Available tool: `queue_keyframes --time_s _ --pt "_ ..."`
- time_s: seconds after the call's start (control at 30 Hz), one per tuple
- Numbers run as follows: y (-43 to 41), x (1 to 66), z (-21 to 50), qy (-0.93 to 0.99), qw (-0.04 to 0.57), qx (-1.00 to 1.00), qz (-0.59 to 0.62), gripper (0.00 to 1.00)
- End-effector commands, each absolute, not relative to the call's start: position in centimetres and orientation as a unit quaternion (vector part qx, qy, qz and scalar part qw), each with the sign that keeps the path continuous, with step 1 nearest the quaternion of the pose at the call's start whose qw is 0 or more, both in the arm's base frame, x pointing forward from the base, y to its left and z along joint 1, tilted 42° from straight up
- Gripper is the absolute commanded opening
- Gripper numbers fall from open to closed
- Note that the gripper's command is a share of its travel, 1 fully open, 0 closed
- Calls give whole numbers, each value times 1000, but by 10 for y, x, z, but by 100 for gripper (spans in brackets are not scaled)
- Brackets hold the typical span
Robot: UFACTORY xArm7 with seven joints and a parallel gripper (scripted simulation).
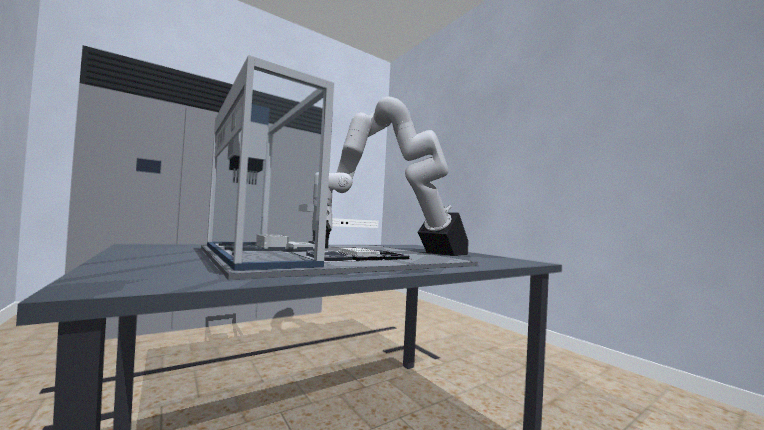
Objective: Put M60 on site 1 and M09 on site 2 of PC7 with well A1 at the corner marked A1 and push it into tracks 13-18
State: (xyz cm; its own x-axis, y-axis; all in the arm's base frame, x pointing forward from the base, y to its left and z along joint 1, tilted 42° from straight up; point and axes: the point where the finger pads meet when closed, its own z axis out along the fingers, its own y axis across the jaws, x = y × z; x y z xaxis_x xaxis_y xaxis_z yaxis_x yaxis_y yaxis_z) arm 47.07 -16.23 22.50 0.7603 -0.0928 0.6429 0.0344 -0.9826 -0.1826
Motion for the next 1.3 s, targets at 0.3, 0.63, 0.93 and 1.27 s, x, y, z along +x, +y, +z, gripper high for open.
queue_keyframes --time_s 0.3,0.63,0.93,1.27 --pt "-164 474 229 16 91 -933 -348 82" --pt "-164 477 231 16 91 -933 -348 82" --pt "-164 478 232 16 91 -933 -348 82" --pt "-164 478 232 16 91 -933 -348 82"
